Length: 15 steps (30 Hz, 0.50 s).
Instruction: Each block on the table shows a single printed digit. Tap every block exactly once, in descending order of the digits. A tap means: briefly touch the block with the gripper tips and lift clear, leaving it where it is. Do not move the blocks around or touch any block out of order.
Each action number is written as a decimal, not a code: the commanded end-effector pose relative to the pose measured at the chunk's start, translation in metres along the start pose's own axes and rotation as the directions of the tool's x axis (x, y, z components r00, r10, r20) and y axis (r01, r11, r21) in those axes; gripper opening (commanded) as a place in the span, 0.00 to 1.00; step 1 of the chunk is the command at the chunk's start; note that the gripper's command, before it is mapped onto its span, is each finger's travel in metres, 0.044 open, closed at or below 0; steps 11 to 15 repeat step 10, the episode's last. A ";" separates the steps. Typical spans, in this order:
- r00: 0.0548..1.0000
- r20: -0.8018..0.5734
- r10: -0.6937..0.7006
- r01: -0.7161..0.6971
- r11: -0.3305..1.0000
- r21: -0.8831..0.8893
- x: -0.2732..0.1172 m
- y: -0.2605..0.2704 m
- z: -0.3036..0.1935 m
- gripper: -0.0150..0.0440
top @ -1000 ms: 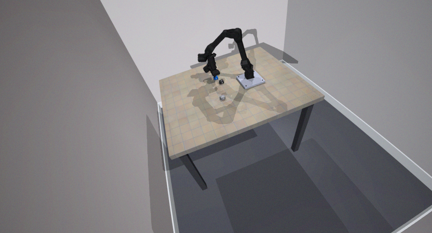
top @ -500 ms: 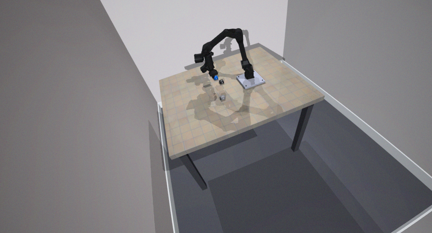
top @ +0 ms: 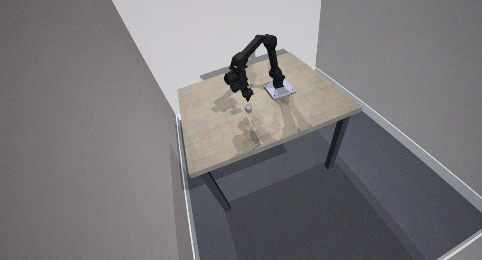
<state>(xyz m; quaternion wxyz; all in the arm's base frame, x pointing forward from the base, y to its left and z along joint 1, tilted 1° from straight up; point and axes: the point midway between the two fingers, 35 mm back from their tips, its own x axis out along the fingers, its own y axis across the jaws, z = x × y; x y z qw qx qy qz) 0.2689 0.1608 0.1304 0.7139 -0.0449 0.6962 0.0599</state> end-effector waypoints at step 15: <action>1.000 -0.008 0.010 -0.010 1.000 0.004 -0.021 0.079 -0.047 0.93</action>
